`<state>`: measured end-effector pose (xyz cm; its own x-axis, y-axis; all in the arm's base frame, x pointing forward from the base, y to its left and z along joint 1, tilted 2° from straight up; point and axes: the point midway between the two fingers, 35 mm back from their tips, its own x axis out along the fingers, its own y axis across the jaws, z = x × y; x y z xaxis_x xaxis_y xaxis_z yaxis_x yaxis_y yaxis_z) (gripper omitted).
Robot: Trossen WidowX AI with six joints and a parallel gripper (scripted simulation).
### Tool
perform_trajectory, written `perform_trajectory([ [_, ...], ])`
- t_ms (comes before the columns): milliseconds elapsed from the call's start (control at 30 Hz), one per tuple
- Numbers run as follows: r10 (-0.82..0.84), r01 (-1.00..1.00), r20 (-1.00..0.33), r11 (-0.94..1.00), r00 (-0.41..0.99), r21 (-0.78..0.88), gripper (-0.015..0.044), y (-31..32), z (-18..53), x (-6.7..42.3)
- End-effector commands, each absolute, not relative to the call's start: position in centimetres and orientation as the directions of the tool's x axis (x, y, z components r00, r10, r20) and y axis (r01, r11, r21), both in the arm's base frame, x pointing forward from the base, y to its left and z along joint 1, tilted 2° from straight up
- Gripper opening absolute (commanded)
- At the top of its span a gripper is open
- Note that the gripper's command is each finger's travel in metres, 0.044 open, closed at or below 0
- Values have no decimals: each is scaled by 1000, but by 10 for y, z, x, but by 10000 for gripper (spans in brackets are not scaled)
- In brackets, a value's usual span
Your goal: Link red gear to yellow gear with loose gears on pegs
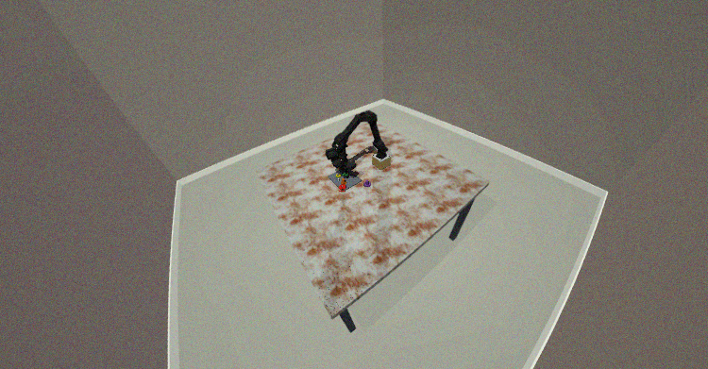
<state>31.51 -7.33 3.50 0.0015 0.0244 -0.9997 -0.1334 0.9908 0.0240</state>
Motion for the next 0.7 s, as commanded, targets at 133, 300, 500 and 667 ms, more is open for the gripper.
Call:
perform_trajectory([
  [133, 21, -142, -1000, 990, 1, 21, 0, -75, 36, 314],
  [300, 21, -216, -1000, 976, 1, 20, 0, -75, 36, 314],
  [500, 21, -330, -1000, 944, 1, 20, 0, -75, 36, 314],
  [667, 21, -365, -1000, 931, 1, 19, 0, -75, 36, 314],
])
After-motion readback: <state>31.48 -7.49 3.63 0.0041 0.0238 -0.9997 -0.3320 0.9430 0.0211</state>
